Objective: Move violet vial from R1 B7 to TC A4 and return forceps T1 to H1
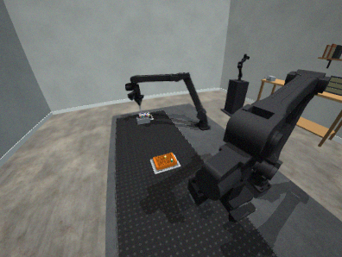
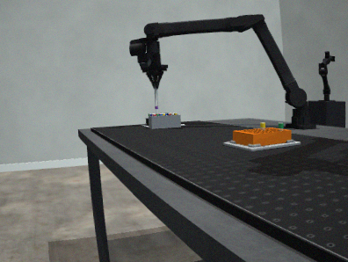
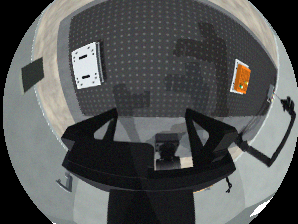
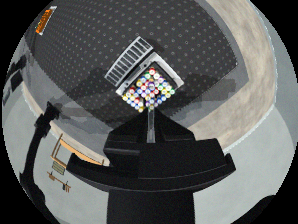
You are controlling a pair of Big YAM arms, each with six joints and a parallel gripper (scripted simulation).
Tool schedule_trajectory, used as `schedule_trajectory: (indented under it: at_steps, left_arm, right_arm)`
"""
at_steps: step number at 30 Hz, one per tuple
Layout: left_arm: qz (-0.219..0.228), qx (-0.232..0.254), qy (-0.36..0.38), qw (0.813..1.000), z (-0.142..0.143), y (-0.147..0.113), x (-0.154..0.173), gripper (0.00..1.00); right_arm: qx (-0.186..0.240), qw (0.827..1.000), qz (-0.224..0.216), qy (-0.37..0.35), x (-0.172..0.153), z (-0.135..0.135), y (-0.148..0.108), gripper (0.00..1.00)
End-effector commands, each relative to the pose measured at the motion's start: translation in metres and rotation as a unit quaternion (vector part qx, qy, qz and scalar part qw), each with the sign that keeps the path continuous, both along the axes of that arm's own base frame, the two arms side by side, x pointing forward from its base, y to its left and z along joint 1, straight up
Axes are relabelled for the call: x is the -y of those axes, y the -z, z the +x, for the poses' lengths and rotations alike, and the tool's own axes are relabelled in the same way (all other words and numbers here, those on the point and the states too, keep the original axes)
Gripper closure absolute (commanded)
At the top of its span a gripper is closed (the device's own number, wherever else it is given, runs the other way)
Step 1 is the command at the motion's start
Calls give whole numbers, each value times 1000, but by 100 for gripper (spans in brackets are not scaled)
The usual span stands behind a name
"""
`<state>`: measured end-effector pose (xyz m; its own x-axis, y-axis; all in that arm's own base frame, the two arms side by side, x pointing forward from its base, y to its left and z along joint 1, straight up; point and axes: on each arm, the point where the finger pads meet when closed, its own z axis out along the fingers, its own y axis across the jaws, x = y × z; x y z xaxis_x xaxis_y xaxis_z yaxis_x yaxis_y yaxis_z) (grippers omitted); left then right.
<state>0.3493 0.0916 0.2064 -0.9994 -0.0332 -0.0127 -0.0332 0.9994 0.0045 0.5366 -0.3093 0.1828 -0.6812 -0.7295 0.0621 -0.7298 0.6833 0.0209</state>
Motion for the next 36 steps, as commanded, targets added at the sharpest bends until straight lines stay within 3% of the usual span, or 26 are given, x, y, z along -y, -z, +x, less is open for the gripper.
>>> schedule_trajectory:
  at_steps: [1,24,30,36]
  left_arm:
    - [-5,-13,10,1000,-1,8,4,0]
    - [-5,-13,10,1000,-1,8,4,0]
    - [-5,-13,10,1000,-1,8,4,0]
    - [-5,-13,10,1000,-1,8,4,0]
  right_arm:
    - [33,999,-18,-9,0,11,-47,91]
    - [26,1000,-15,-10,-2,8,-64,91]
    - [19,1000,-11,-9,3,15,-44,91]
    - [19,1000,-12,-10,4,17,-41,91]
